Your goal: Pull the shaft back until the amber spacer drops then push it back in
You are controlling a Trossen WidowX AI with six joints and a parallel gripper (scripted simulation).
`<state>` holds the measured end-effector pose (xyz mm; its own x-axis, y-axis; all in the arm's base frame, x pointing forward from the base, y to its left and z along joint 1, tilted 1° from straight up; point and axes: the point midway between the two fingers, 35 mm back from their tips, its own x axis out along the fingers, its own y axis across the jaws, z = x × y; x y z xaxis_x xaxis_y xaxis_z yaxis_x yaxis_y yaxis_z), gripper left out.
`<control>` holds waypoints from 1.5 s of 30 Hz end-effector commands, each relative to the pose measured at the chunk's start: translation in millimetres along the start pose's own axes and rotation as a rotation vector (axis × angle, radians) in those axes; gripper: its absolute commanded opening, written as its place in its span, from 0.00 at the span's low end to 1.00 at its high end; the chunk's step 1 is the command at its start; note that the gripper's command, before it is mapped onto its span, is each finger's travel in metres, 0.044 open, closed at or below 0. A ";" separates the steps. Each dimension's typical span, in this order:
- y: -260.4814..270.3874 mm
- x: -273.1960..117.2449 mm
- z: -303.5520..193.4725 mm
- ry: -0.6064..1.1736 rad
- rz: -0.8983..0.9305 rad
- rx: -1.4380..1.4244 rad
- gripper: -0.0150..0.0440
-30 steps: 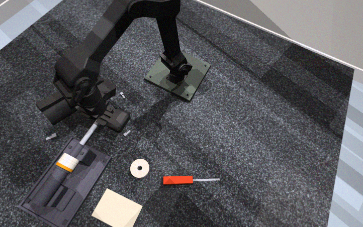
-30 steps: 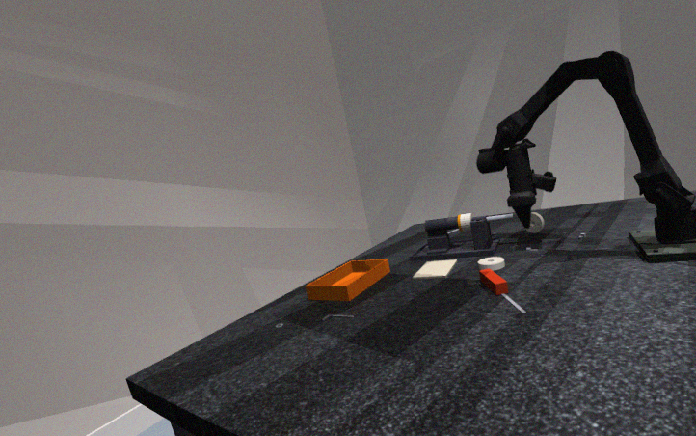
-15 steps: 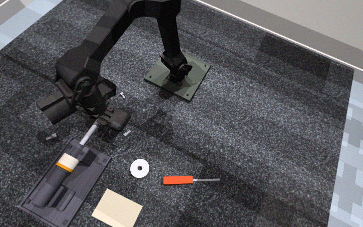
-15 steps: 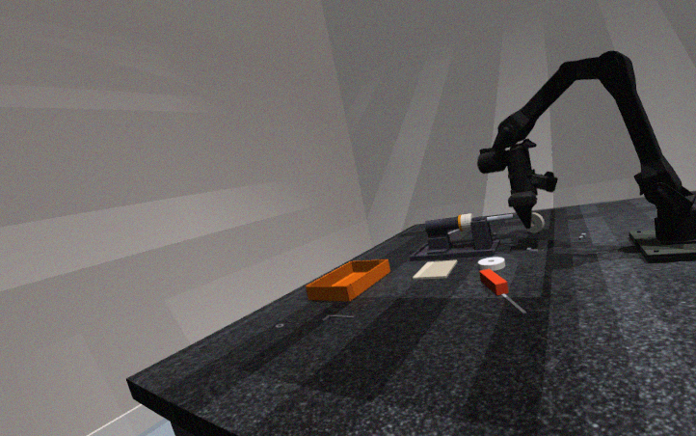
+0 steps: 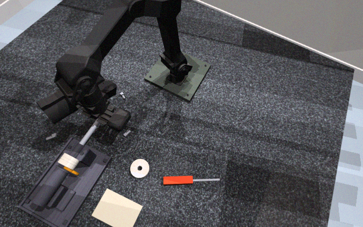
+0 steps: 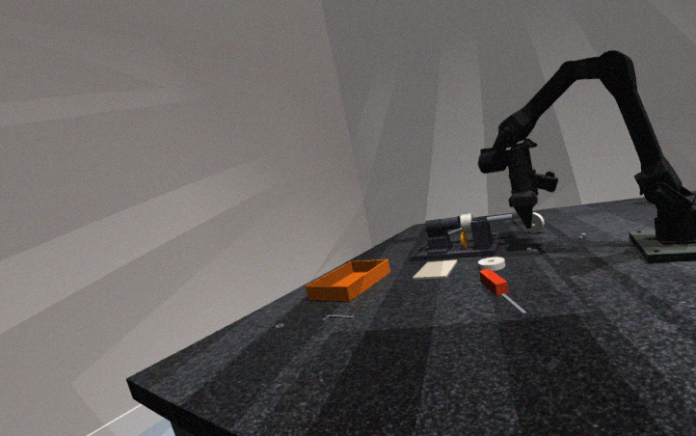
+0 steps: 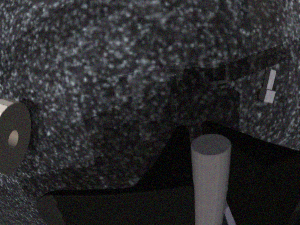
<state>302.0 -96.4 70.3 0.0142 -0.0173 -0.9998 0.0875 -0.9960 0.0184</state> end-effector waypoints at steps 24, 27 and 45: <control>-0.2 0.2 -2.4 -0.001 0.000 -0.005 0.25; -0.3 0.2 -3.3 -0.001 0.000 -0.005 0.25; -0.6 0.2 -8.4 -0.001 0.000 -0.005 0.25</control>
<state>308.8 -96.2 70.8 0.0165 -0.0178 -0.9997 0.0913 -0.9956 0.0193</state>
